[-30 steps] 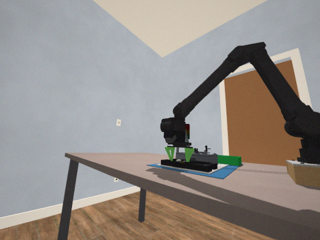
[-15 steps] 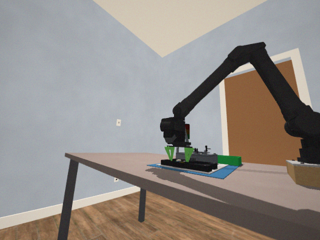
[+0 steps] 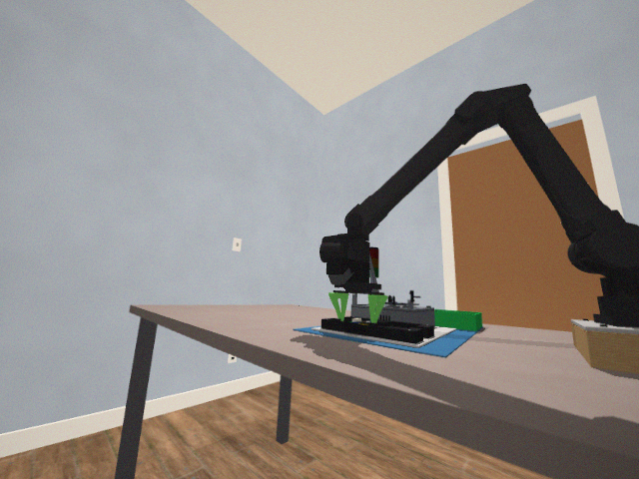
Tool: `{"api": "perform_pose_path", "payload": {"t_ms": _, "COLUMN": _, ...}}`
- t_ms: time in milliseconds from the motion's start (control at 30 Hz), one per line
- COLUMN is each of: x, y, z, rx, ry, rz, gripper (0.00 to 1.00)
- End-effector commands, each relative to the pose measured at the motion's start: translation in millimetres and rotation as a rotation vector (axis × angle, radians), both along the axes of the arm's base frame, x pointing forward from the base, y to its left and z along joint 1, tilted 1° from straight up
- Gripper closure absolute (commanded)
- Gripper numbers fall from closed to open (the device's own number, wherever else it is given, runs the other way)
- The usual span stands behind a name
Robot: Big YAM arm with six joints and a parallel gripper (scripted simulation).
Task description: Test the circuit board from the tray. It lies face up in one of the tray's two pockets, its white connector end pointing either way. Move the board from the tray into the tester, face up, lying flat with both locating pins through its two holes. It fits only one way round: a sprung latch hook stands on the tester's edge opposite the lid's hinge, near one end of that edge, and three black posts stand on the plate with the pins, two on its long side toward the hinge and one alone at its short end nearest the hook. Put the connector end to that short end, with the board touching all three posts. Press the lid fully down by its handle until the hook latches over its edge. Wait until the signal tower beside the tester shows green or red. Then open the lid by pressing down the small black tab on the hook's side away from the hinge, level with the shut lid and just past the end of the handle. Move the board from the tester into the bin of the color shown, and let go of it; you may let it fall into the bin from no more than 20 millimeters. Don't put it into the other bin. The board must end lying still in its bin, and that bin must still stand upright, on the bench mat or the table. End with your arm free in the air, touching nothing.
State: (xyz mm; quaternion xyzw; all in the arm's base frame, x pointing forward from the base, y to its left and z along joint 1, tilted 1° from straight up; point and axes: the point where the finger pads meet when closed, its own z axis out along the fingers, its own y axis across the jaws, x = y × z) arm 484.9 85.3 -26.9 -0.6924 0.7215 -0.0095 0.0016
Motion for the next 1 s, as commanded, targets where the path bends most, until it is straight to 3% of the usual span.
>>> {"api": "perform_pose_path", "payload": {"t_ms": 0, "x": 18, "y": -4, "z": 16.6, "rx": 0.005, "ry": -0.034, "rz": -0.005, "gripper": 0.08}}
{"api": "perform_pose_path", "payload": {"t_ms": 967, "x": 6, "y": -6, "z": 12.0, "rx": 0.002, "ry": -0.015, "rz": -0.005, "gripper": 0.08}}
